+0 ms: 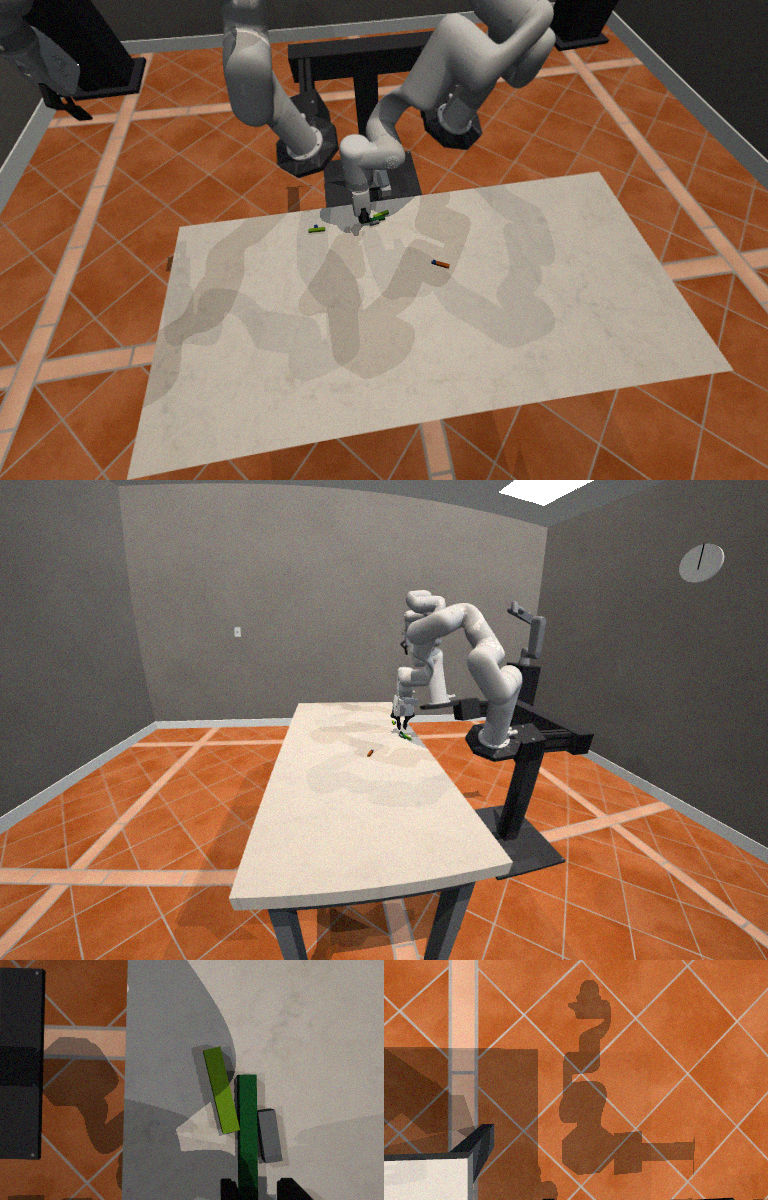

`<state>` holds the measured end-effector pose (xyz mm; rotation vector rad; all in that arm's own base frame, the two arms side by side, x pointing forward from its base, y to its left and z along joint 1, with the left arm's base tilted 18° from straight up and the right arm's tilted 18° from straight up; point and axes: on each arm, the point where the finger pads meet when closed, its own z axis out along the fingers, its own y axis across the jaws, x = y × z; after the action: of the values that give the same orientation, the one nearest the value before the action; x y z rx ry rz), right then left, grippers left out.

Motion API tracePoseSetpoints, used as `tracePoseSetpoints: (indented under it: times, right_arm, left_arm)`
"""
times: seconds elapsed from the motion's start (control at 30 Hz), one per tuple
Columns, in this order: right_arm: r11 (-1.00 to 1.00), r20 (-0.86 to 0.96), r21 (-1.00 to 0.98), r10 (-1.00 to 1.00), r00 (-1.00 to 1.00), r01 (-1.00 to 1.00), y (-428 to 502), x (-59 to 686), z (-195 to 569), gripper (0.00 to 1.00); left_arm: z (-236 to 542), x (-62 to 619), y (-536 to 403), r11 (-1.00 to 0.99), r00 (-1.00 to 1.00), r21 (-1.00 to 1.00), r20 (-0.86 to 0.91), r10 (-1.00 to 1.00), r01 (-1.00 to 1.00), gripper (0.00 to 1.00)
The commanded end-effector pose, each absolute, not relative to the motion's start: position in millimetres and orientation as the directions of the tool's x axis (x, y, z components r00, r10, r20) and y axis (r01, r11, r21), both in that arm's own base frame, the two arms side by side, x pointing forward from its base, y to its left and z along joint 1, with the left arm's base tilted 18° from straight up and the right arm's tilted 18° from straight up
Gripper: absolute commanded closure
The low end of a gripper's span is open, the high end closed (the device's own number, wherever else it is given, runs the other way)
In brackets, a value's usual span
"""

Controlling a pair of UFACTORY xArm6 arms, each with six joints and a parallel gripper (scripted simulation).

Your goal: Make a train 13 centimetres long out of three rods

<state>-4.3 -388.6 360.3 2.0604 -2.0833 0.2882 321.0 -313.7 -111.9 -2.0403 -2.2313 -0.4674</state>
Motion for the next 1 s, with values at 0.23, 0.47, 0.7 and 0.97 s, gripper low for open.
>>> tracePoseSetpoints:
  times: [0.23,0.47,0.7,0.97]
  right_arm:
    - [0.011,0.278,0.0,-0.961,-0.011,-1.0,-389.0,-4.3,361.8,0.0]
    - [0.011,0.278,0.0,-0.961,-0.011,-1.0,-389.0,-4.3,361.8,0.0]
    - [0.011,0.278,0.0,-0.961,-0.011,-1.0,-389.0,-4.3,361.8,0.0]
    - [0.011,0.278,0.0,-0.961,-0.011,-1.0,-389.0,-4.3,361.8,0.0]
  left_arm:
    - [-119.2,323.9,-313.5,0.065,-0.109,0.171,0.259,0.96,0.983,0.74]
    - [-121.2,324.2,-313.0,0.065,-0.109,0.171,0.259,0.96,0.983,0.74]
    - [-121.4,324.2,-313.0,0.065,-0.109,0.171,0.259,0.96,0.983,0.74]
    - [-121.4,324.2,-313.0,0.065,-0.109,0.171,0.259,0.96,0.983,0.74]
